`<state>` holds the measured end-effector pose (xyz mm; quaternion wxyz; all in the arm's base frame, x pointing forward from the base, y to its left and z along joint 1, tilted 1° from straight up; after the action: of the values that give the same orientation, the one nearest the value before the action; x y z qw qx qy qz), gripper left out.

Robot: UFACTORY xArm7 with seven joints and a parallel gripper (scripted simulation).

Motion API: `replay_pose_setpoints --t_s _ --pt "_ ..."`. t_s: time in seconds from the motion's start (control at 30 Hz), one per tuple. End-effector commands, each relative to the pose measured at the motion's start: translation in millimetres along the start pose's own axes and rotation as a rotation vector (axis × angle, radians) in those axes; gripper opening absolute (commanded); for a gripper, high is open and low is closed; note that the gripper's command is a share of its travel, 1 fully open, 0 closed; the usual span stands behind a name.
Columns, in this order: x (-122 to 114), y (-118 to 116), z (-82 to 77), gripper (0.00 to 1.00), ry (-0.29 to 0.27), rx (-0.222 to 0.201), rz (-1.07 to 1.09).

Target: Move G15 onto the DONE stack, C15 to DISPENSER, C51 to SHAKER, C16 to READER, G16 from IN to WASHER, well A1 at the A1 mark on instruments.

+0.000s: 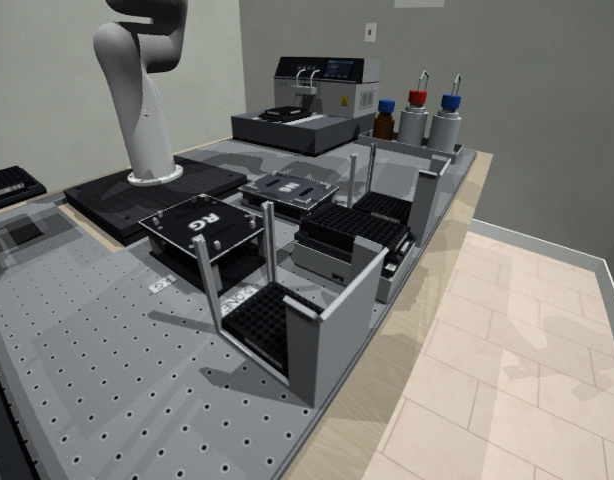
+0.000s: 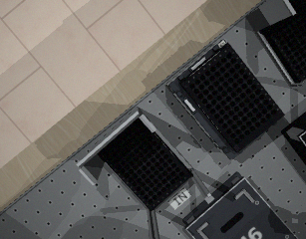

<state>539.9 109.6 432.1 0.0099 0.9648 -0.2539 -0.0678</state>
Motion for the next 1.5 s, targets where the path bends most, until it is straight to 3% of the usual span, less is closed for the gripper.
replay_pose_setpoints --t_s 0.0,0.53,0.73,1.47 --pt "0 0 -2.6 1.0 0.005 0.004 0.0" --pt "0 0 -2.6 1.0 0.005 0.004 0.0" --pt "-17 18 10.5 1.0 0.112 0.066 0.189" --pt "-44 62 52.2 1.0 0.112 0.066 0.189"
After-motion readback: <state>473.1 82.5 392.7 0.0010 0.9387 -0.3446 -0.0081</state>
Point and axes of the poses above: the point where the finger pads meet when closed, its own z axis out along the fingers, its own y axis across the jaws, x = y × z, the point moved 8 cm from there along -z, back along the fingers, and after that the axes turned 9 degrees about -z, right-handed, at the moved point
